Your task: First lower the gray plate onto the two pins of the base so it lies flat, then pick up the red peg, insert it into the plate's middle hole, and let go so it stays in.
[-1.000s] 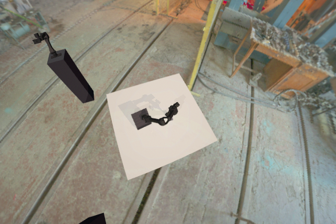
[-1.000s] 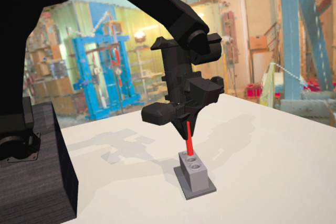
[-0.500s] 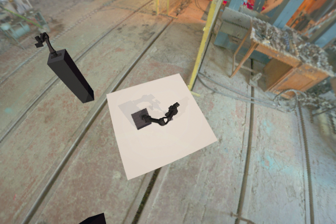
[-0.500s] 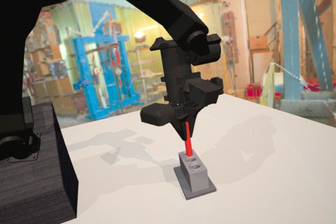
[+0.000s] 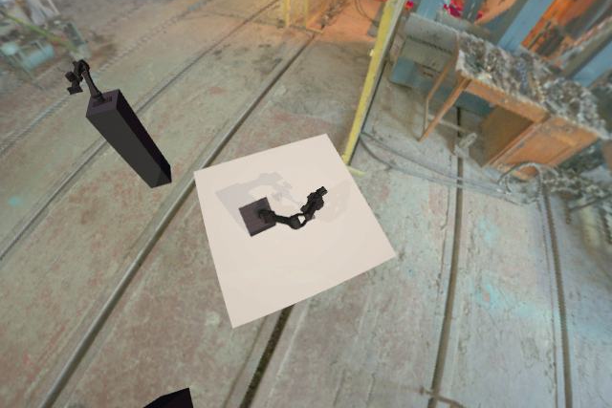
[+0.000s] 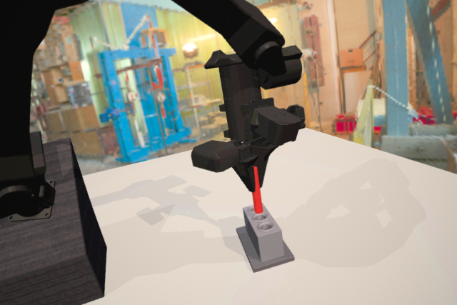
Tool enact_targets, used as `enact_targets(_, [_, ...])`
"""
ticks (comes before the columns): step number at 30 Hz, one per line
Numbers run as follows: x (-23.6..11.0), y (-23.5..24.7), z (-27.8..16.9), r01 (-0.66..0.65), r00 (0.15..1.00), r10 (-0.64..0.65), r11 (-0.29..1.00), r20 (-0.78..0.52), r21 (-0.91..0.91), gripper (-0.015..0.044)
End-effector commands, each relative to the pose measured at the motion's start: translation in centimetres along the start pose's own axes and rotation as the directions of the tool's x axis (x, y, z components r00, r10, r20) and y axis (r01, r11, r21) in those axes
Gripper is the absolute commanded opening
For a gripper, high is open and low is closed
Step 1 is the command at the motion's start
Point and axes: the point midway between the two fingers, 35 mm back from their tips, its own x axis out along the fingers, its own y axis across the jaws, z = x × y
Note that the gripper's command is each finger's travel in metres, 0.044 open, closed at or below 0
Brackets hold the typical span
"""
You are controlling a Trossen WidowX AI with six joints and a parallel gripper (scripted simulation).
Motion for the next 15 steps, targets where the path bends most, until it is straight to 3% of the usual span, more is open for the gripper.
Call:
enact_targets(1, [-0.1, -0.1, 0.1, -0.003, 1.0, 0.003, 1.0, 0.001, -0.001, 0.0])
enact_targets(15, [1.2, -0.1, 0.1, -0.002, 1.0, 0.002, 1.0, 0.005, -0.003, 0.0])
